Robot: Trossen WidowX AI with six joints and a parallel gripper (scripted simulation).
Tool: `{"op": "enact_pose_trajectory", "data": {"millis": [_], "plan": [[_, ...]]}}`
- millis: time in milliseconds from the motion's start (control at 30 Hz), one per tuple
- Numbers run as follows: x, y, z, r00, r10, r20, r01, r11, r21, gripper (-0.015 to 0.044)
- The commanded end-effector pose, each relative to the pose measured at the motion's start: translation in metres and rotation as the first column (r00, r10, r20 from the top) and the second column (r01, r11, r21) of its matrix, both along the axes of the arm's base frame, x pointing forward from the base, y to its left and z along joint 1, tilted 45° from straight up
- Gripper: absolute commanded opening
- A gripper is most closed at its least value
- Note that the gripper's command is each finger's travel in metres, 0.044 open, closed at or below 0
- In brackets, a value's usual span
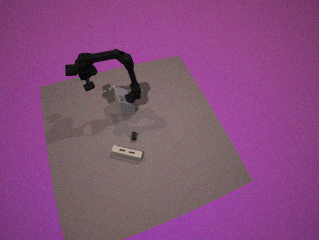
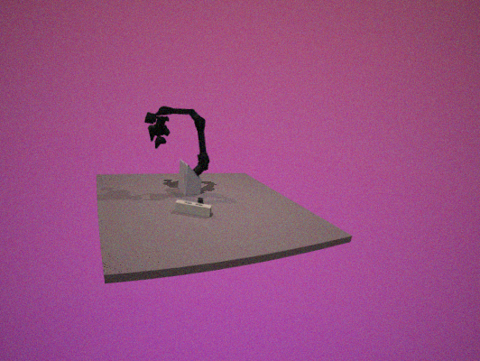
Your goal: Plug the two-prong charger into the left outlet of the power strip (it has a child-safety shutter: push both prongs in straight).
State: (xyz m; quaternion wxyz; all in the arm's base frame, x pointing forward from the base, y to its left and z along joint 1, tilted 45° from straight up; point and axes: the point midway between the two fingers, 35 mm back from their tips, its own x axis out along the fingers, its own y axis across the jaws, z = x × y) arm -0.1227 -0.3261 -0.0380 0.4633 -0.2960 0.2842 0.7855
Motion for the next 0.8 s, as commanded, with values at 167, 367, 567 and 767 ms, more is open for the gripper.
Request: {"op": "enact_pose_trajectory", "data": {"millis": [167, 367, 567, 767], "plan": [[0.021, -0.001, -0.003, 0.99, 0.102, 0.098, -0.106, 0.994, 0.029, 0.044], [0.049, 0.0, -0.007, 0.945, 0.233, 0.228, -0.251, 0.967, 0.052, 0.044], [0.077, 0.003, -0.01, 0.866, 0.353, 0.354, -0.396, 0.916, 0.055, 0.044], [0.104, 0.008, -0.014, 0.755, 0.455, 0.472, -0.533, 0.845, 0.039, 0.044]]}}
